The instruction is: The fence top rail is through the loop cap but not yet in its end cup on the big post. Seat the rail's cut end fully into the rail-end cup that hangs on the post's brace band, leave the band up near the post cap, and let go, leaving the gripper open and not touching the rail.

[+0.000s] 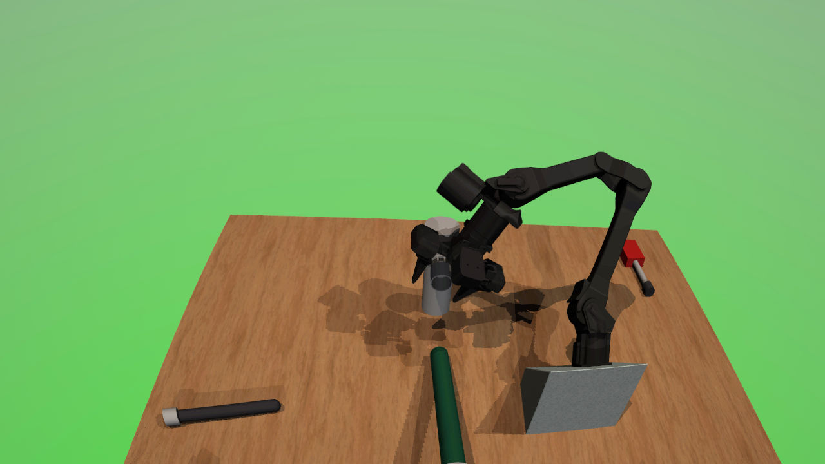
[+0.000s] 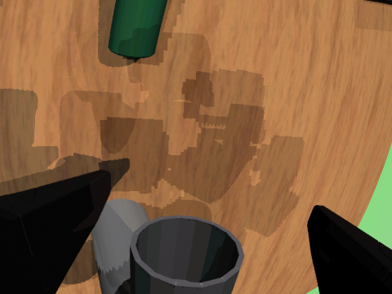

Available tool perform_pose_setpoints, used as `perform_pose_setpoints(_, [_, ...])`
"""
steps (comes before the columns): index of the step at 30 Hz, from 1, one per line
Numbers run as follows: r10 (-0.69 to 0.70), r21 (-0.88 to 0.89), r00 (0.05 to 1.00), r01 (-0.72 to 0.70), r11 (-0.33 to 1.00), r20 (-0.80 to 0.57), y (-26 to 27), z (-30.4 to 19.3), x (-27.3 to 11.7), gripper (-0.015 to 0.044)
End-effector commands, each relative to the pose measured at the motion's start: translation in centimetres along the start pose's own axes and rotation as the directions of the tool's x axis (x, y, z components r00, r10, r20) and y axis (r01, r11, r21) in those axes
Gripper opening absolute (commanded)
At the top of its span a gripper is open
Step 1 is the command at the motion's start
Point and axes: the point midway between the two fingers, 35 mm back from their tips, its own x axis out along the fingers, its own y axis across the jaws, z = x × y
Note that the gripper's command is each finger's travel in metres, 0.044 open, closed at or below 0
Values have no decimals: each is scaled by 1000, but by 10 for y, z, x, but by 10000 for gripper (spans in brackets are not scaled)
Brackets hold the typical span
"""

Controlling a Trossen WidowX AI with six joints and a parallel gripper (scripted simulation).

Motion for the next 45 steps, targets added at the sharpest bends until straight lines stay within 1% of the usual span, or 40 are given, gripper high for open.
perform_pose_setpoints(1, [0,4,1000,0,1000,-3,-6,7,-7,440])
perform_pose_setpoints(9, [-4,6,1000,4,1000,-11,-13,22,-21,440])
perform_pose_setpoints(12, [-3,13,1000,3,1000,-4,-10,22,-19,440])
perform_pose_setpoints(14, [6,94,1000,-6,996,5,-13,29,-21,440])
perform_pose_setpoints(18, [31,334,999,-38,942,24,-20,49,-29,440])
perform_pose_setpoints(21, [48,499,998,-56,865,28,-24,63,-37,440])
perform_pose_setpoints(24, [60,646,998,-62,761,25,-28,77,-45,440])
perform_pose_setpoints(30, [69,872,998,-33,488,-1,-34,103,-64,440])
perform_pose_setpoints(32, [67,890,998,-18,455,-14,-36,110,-70,440])
perform_pose_setpoints(39, [52,972,998,30,234,-44,-39,125,-85,440])
perform_pose_setpoints(45, [28,997,997,73,40,-74,-42,138,-98,440])
